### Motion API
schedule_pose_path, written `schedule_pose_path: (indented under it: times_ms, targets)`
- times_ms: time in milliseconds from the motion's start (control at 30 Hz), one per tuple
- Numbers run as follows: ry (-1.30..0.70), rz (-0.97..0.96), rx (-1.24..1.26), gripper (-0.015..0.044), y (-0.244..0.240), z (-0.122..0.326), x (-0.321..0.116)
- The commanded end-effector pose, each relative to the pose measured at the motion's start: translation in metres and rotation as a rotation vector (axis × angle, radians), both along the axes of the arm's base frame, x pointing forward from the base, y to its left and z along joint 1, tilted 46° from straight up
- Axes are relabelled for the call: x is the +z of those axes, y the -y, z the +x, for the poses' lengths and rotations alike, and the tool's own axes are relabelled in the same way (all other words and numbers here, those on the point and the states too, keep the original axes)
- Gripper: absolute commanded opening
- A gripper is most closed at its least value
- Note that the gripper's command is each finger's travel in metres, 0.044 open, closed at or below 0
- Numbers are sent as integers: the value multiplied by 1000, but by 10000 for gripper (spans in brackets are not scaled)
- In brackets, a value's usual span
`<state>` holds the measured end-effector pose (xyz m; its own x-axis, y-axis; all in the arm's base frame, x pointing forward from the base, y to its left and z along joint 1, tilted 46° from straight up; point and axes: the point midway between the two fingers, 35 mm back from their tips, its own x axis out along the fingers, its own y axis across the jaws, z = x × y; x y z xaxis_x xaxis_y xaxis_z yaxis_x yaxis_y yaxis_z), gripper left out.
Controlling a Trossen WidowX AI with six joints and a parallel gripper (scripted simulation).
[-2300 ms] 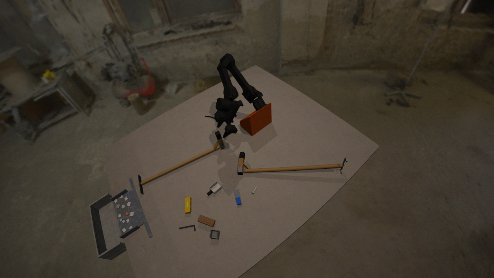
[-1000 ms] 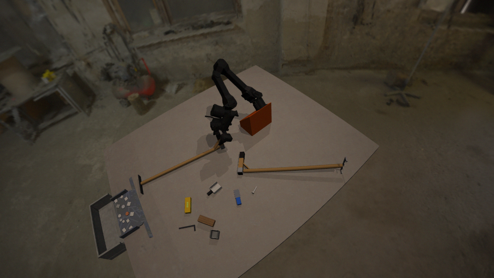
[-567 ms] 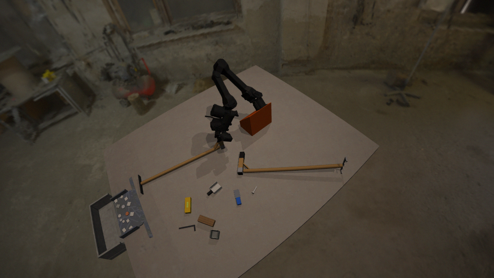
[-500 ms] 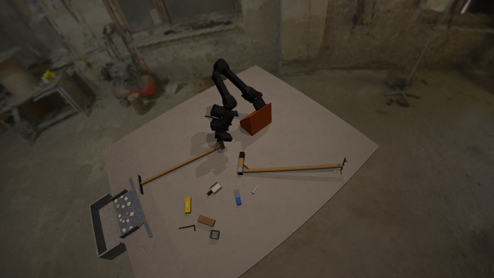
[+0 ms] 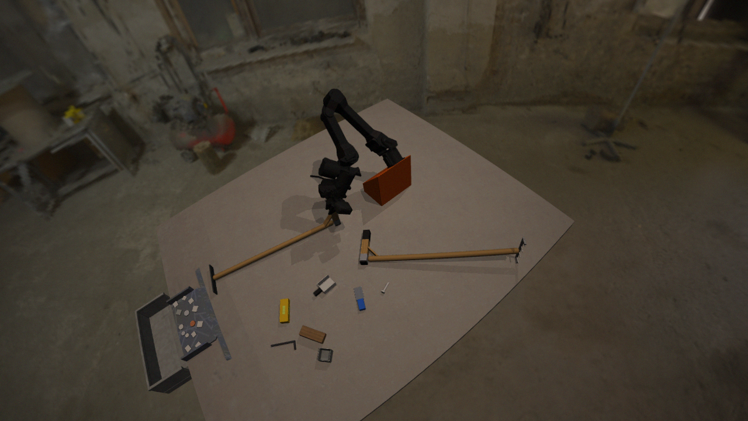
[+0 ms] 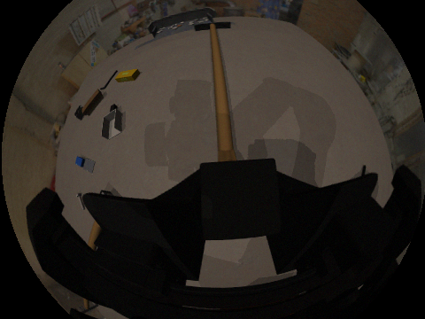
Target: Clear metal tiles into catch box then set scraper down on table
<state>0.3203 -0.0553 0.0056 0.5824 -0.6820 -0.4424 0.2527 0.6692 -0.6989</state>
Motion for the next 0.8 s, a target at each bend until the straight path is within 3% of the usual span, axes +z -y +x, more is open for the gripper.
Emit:
schedule_pose_path:
  times_ms: [0, 767]
  targets:
    - [0, 2, 4, 0, -3, 1, -1]
    - [-40, 7, 43, 0, -23, 8, -20]
